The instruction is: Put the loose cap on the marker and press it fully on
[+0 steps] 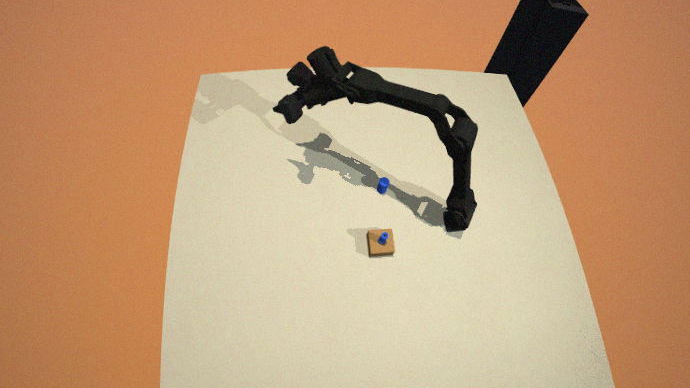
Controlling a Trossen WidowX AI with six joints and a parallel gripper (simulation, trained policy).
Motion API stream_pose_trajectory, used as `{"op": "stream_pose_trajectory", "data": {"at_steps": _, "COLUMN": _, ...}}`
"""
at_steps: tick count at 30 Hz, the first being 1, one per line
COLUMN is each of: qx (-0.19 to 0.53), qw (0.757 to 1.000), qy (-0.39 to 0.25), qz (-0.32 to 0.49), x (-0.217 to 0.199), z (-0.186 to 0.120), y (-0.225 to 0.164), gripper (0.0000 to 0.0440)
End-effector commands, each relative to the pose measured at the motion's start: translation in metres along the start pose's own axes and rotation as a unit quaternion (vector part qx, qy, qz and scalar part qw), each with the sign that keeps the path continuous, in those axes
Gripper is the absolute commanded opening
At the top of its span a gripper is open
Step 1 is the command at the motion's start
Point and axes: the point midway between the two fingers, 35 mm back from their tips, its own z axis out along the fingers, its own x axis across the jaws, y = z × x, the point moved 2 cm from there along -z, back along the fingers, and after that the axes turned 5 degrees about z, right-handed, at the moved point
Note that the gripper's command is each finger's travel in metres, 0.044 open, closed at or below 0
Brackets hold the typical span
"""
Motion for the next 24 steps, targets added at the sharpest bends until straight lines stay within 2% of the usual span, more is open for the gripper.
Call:
{"op": "stream_pose_trajectory", "data": {"at_steps": 1, "qx": 0.014, "qw": 1.000, "qy": -0.012, "qz": 0.006, "x": 0.001, "z": -0.004, "y": -0.007, "gripper": 0.0305}}
{"op": "stream_pose_trajectory", "data": {"at_steps": 24, "qx": 0.130, "qw": 0.985, "qy": -0.108, "qz": 0.038, "x": -0.003, "z": -0.040, "y": -0.065, "gripper": 0.0309}}
